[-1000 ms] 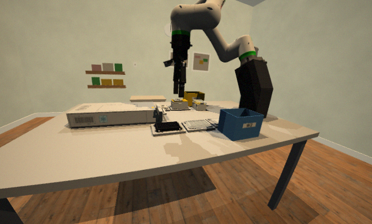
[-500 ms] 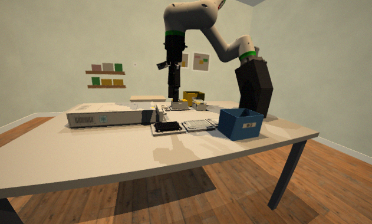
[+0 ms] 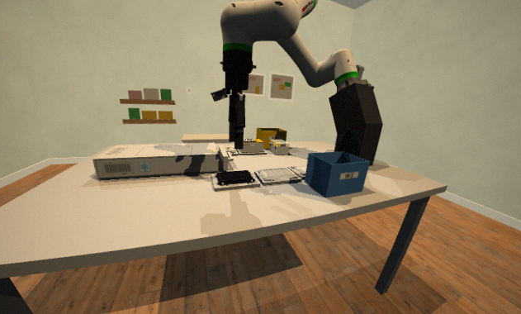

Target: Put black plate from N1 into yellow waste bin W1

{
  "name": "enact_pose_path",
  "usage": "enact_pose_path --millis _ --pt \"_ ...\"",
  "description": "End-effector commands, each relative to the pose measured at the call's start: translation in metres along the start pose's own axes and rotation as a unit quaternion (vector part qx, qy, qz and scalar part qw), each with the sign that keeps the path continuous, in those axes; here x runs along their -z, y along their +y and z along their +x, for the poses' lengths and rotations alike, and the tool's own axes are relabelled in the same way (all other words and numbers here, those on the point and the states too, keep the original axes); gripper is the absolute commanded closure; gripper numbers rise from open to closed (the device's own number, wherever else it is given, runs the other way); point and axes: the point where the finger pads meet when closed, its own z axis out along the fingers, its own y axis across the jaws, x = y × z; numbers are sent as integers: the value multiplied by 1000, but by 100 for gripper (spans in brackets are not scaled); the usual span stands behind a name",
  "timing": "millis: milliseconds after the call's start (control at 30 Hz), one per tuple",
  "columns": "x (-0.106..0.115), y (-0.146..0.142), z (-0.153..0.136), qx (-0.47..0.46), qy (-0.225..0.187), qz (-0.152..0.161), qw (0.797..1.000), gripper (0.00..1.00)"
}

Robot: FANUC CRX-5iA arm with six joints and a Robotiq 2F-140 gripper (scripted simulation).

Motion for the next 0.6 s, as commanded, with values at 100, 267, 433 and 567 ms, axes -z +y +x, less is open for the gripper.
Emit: enact_pose_path --millis 100,267,433,567 --pt "1 0 1 0 1 0 1000 30" --pt "-5 0 1 0 1 0 1000 30" --pt "-12 0 1 0 1 0 1000 30" --pt "-15 0 1 0 1 0 1000 30"
